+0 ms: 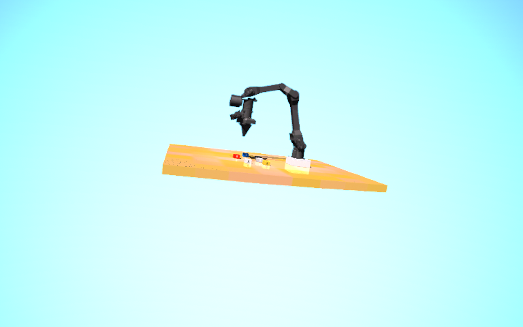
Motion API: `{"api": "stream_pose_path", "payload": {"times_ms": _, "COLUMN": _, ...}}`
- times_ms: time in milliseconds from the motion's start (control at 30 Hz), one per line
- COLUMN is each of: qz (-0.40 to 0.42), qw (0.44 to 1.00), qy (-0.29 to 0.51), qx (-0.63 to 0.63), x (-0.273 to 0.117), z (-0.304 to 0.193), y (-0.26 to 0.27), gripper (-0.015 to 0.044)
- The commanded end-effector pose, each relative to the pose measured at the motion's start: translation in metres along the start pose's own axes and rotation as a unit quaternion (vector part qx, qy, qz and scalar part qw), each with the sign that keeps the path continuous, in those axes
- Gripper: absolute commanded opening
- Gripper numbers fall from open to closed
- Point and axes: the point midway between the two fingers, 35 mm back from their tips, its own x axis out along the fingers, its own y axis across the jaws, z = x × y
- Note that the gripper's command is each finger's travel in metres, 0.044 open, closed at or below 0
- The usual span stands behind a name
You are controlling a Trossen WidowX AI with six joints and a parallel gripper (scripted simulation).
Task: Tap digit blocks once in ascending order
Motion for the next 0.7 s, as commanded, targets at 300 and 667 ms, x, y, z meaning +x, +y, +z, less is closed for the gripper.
{"api": "stream_pose_path", "payload": {"times_ms": 300, "qz": 0.003, "qw": 0.999, "qy": 0.0, "qx": 0.033, "x": -0.002, "z": 0.009, "y": 0.141, "gripper": 0.002}}
{"api": "stream_pose_path", "payload": {"times_ms": 667, "qz": 0.003, "qw": 0.999, "qy": 0.0, "qx": 0.033, "x": 0.077, "z": 0.009, "y": 0.142, "gripper": 0.002}}
